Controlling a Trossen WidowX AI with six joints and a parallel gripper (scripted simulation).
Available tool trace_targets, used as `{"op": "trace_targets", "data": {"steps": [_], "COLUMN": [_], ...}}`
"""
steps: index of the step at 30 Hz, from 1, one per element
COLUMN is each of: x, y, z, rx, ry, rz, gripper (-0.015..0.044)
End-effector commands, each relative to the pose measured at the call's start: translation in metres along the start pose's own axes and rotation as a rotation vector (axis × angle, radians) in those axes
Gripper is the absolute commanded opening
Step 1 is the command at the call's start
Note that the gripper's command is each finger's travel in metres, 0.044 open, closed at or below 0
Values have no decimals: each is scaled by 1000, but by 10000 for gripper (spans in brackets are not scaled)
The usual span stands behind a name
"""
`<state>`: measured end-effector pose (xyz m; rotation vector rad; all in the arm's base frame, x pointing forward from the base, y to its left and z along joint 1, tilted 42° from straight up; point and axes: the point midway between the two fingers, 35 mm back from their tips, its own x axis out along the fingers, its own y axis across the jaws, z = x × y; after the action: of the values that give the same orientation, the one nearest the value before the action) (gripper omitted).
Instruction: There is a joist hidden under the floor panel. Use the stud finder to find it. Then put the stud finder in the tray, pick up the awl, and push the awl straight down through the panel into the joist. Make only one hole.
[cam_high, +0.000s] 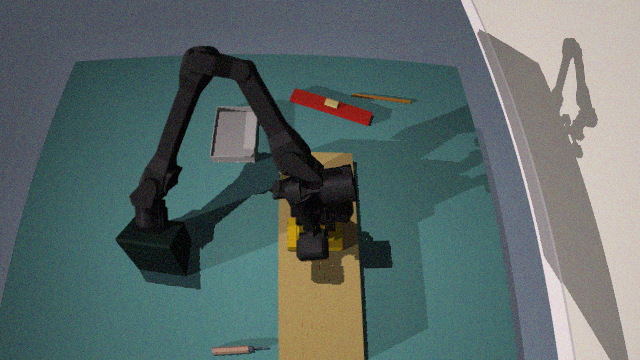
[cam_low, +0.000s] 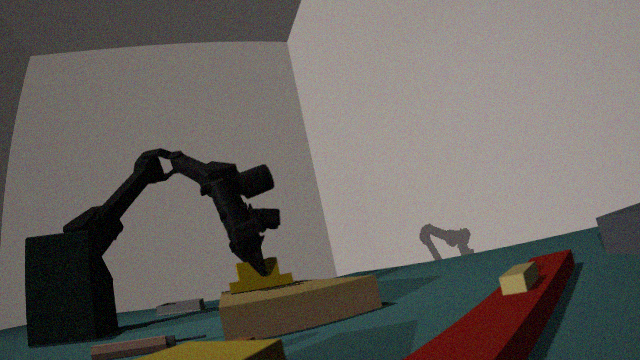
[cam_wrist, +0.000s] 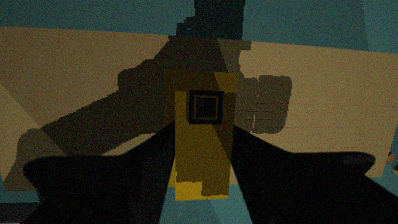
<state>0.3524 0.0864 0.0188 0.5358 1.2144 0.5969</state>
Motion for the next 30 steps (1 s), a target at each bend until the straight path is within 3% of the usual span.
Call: {"op": "trace_targets", "data": {"steps": [1, 30], "x": [0, 0], "y": [11, 87], "z": [0, 0], "rx": [-3, -3], "ry": [1, 1], "rz": [2, 6], "gripper": [0, 0]}}
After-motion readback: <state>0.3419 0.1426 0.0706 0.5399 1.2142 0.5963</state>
